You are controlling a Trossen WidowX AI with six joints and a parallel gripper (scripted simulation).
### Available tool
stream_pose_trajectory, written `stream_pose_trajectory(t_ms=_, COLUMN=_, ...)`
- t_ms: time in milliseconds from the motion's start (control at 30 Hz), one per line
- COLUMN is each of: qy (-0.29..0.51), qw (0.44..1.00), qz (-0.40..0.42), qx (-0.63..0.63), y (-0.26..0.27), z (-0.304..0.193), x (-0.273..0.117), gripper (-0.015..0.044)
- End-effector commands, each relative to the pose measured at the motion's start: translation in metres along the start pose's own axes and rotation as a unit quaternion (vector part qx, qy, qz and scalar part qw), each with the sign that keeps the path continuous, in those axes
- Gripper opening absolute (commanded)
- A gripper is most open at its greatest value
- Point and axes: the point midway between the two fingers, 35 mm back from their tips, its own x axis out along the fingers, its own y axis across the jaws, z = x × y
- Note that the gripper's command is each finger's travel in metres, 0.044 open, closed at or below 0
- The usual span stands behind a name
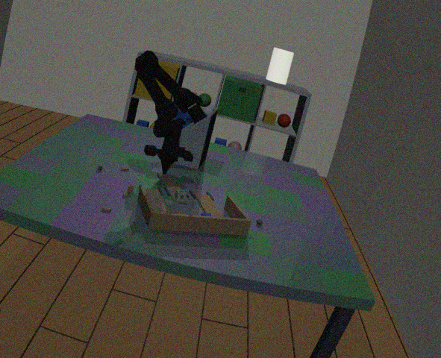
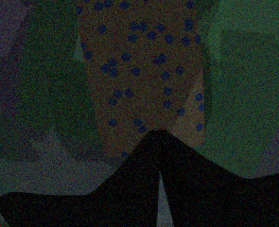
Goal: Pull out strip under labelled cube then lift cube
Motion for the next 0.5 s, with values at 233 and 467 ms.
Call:
stream_pose_trajectory(t_ms=233, qy=0.022, qw=1.0, qz=0.008, qx=-0.004, y=0.006, z=-0.024, x=0.005, gripper=0.0)
stream_pose_trajectory(t_ms=467, qy=0.022, qw=1.0, qz=0.008, qx=-0.004, y=0.006, z=-0.029, x=0.005, gripper=0.0)
